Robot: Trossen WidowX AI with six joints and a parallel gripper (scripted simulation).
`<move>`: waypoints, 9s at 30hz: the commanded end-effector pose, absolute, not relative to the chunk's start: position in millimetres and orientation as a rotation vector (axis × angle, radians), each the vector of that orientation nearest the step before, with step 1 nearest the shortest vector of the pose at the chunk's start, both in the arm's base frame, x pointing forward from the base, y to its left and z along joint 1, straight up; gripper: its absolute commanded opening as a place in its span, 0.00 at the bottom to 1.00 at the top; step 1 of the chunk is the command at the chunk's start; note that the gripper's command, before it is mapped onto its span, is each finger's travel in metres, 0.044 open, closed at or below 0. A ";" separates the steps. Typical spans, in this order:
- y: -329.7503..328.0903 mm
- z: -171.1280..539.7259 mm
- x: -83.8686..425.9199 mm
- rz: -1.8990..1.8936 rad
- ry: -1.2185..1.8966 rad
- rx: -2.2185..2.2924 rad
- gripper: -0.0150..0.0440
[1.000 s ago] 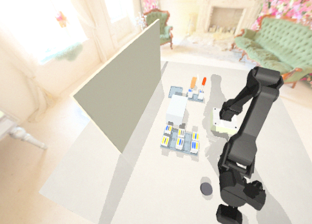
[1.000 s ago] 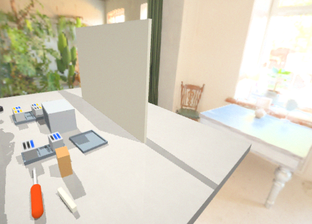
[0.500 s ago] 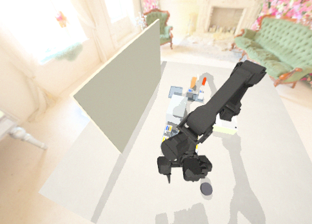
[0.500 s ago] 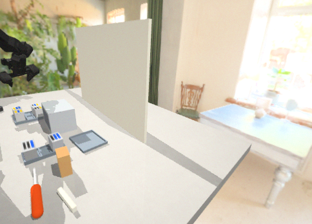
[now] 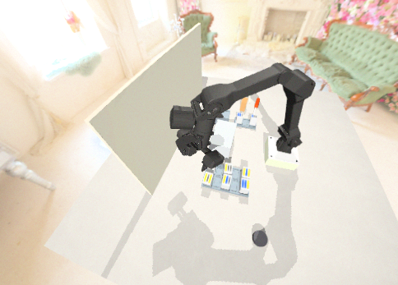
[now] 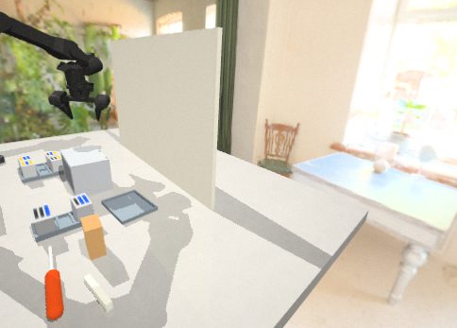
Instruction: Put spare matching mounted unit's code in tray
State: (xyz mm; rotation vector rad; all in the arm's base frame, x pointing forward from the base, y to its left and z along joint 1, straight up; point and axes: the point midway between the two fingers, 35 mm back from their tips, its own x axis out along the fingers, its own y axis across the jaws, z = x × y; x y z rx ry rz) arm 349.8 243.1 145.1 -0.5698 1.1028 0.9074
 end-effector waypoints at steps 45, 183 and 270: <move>-79.7 159.9 327.3 -0.556 1.464 0.559 1.00; -166.0 80.3 233.7 -1.148 1.214 1.149 0.25; -177.1 137.5 345.2 -1.141 1.205 1.154 0.25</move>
